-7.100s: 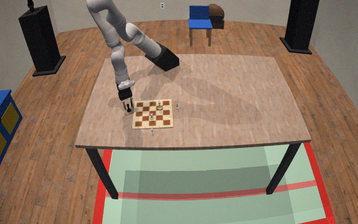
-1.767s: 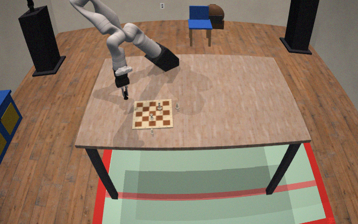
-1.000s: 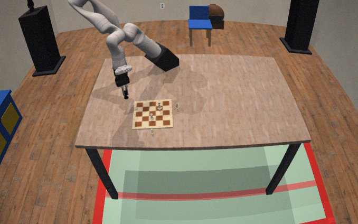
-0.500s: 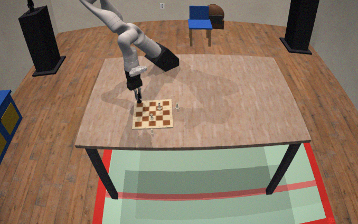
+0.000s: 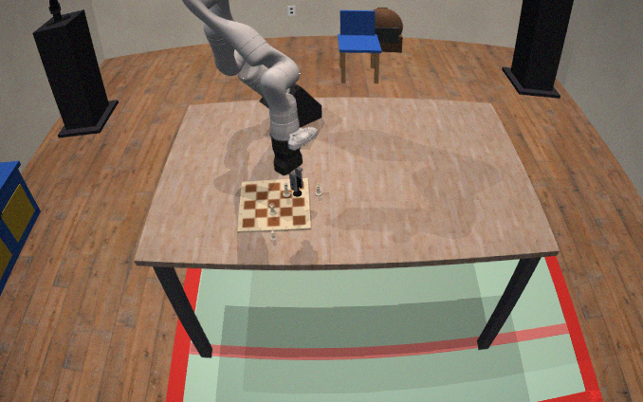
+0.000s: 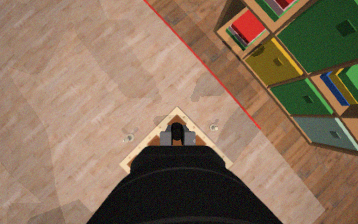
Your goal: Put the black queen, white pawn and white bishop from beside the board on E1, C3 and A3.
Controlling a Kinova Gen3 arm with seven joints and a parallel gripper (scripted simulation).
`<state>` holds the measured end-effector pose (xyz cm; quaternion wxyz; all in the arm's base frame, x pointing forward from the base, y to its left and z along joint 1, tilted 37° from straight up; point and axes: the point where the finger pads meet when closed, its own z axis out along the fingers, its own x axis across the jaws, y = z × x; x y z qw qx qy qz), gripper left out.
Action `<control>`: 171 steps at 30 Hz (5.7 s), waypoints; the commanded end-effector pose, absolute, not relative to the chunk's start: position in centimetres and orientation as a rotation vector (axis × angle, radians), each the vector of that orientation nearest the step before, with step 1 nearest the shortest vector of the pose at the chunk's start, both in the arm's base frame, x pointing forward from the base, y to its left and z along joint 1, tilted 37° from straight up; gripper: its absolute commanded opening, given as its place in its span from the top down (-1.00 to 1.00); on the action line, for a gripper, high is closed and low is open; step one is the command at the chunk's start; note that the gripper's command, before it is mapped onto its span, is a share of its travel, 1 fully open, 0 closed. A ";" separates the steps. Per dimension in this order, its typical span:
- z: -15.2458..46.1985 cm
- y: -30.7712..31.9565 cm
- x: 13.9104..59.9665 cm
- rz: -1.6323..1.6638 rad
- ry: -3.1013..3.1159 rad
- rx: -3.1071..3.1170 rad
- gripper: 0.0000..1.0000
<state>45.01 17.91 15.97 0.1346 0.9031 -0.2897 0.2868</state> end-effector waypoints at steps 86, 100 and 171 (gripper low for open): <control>7.9 13.6 49.6 0.829 -0.835 2.600 1.00; 7.9 13.6 49.6 0.829 -0.835 2.600 1.00; 7.6 13.5 49.7 0.829 -0.835 2.600 1.00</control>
